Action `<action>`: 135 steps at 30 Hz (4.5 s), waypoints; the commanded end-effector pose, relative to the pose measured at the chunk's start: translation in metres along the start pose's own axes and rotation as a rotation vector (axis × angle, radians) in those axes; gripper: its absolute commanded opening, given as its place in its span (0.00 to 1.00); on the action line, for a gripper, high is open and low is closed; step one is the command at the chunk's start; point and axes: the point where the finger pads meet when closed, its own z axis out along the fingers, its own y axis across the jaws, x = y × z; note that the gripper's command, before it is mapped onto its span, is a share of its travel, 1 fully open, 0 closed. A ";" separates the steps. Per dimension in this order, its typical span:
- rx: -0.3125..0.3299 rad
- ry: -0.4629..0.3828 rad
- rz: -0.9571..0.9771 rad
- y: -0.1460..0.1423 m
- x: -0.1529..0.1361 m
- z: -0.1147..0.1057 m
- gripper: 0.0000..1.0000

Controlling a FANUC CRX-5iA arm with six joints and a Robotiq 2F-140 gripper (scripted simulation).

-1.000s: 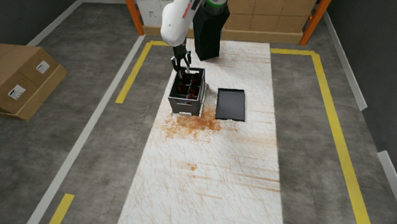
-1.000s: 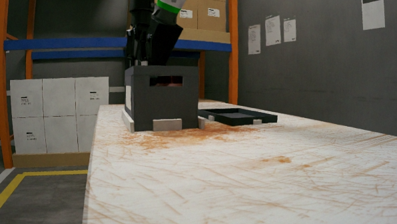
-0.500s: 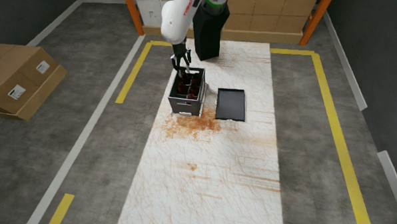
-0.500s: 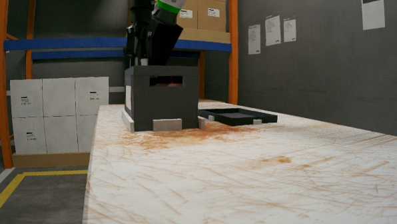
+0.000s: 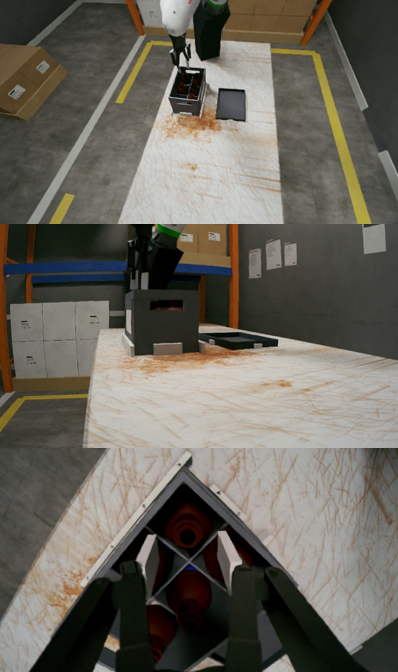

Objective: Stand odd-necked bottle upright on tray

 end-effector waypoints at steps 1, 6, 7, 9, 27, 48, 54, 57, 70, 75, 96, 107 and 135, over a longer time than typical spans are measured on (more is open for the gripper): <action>0.001 0.000 0.000 0.000 0.000 -0.011 0.44; 0.001 0.000 0.000 0.000 0.000 -0.020 0.44; 0.001 0.000 0.000 0.000 0.000 -0.023 0.44; 0.001 0.000 0.000 0.000 0.000 -0.028 0.44; 0.001 0.000 0.000 0.000 0.000 -0.038 0.10; 0.001 0.000 0.000 0.000 0.000 -0.038 0.10; 0.001 0.000 0.000 0.000 0.000 -0.038 0.10; 0.001 0.000 0.000 0.000 0.000 -0.038 0.10; 0.001 0.000 0.000 0.058 -0.060 -0.038 0.10; 0.001 0.000 0.000 0.058 -0.060 -0.038 0.44; 0.001 0.000 0.000 0.058 -0.060 -0.038 0.44; 0.001 0.000 0.000 0.058 -0.060 -0.038 0.44; 0.001 0.000 0.000 0.058 -0.061 -0.021 0.44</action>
